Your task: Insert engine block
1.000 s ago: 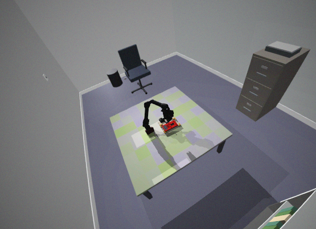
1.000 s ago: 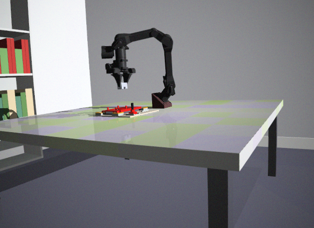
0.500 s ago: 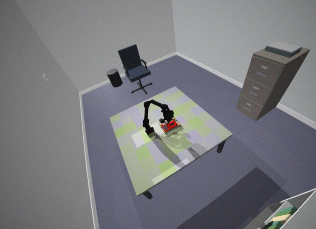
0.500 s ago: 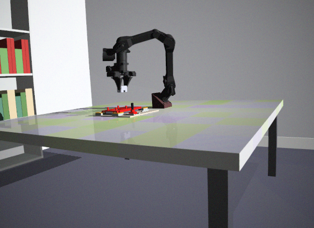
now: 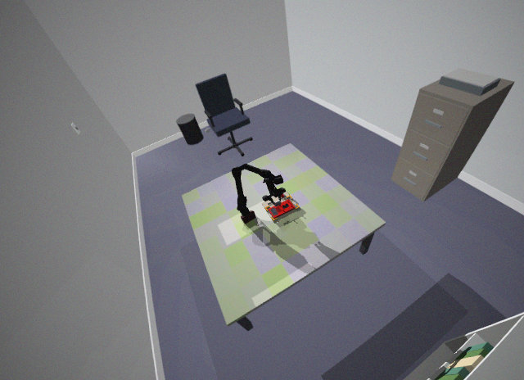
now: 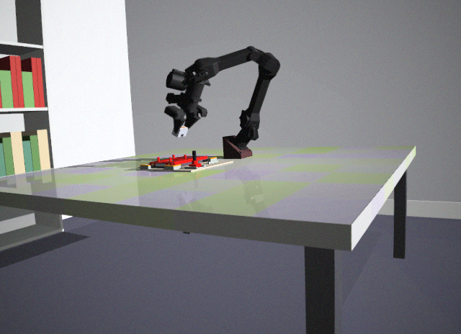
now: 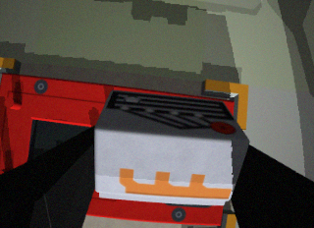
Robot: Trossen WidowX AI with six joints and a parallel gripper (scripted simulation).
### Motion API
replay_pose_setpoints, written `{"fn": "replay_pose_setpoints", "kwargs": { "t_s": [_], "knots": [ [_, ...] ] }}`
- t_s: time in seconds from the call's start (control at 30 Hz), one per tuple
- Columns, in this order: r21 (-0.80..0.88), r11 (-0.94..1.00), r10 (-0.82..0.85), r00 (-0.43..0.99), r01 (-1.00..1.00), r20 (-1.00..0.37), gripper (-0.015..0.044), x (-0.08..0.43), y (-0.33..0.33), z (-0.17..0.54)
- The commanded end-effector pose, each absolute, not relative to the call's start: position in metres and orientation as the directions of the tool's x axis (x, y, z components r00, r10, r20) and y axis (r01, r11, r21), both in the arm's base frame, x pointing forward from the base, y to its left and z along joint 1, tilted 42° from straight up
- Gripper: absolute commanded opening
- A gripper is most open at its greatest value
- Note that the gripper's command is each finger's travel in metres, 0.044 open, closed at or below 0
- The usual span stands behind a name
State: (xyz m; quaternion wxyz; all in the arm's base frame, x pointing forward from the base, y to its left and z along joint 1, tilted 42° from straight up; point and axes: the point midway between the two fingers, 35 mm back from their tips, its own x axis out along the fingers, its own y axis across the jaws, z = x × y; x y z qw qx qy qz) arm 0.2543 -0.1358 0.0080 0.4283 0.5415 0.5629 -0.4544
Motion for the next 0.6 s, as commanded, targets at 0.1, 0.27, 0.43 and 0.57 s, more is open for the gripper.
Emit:
{"fn": "replay_pose_setpoints", "kwargs": {
  "t_s": [0.1, 0.27, 0.43, 0.57],
  "knots": [
    [-0.031, -0.017, -0.001, -0.031, 0.999, -1.000, 0.0000, 0.2538, -0.1289, 0.0102],
    [-0.030, -0.018, -0.007, -0.030, 0.999, -1.000, 0.0000, 0.2539, -0.1288, 0.0103],
    [-0.031, -0.018, -0.020, -0.032, 0.999, -0.999, 0.0000, 0.2540, -0.1279, 0.0099],
    [-0.033, -0.017, -0.095, -0.035, 0.999, -0.995, 0.0000, 0.2547, -0.1222, 0.0071]
  ]
}}
